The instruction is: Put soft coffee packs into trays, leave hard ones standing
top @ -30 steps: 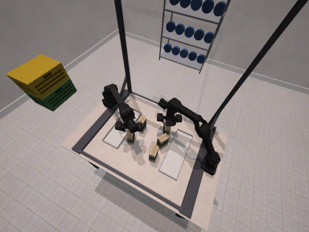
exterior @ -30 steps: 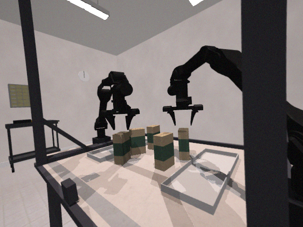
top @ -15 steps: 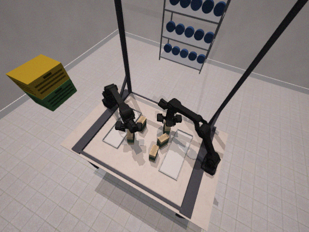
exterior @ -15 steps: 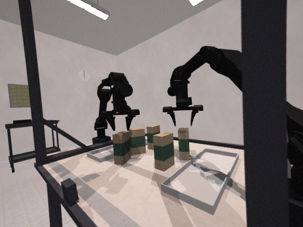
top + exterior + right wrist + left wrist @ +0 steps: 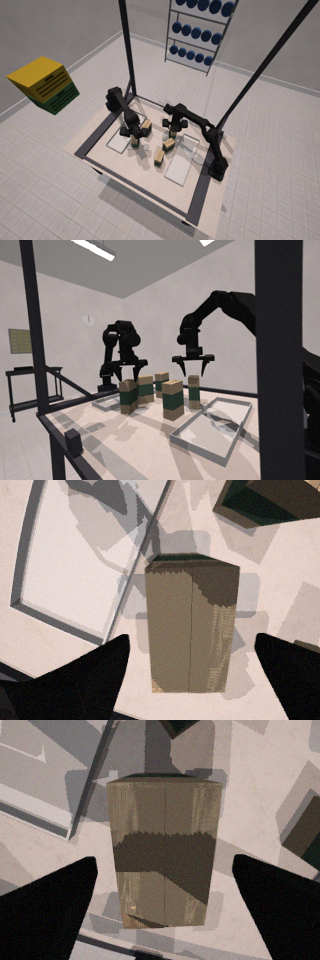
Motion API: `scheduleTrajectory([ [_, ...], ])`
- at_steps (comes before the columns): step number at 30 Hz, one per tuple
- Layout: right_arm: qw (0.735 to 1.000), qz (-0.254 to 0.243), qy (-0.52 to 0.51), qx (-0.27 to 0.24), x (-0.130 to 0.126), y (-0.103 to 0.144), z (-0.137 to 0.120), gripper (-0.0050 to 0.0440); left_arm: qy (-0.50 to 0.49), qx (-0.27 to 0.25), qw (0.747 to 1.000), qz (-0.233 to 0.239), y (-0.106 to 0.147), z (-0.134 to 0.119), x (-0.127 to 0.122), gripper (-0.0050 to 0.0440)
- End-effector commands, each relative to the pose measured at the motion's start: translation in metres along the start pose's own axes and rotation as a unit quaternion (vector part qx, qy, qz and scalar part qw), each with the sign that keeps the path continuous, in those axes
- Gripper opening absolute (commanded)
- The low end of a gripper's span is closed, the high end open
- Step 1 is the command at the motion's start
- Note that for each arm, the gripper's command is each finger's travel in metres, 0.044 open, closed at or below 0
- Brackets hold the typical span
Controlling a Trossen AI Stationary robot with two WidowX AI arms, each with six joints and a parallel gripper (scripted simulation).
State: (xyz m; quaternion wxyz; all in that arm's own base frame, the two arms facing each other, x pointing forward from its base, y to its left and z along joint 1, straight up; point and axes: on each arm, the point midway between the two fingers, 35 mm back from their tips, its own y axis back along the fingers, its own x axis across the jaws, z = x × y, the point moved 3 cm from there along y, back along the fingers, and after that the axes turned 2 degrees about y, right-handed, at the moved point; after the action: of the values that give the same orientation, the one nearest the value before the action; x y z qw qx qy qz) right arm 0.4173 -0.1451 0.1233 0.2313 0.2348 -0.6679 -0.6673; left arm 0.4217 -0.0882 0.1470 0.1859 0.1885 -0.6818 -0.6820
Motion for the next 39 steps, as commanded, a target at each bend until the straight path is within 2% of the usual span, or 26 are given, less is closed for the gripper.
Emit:
scheduleTrajectory([
  [1,1.000,-0.005,0.002,0.011,0.000,0.005,0.000,0.0360,0.002,0.009,1.000,-0.009,0.005,0.000,0.001,0.0355],
  [39,1.000,-0.005,0.002,0.011,0.000,-0.040,0.000,0.0360,0.002,0.009,1.000,-0.009,-0.040,-0.001,0.000,0.0355],
])
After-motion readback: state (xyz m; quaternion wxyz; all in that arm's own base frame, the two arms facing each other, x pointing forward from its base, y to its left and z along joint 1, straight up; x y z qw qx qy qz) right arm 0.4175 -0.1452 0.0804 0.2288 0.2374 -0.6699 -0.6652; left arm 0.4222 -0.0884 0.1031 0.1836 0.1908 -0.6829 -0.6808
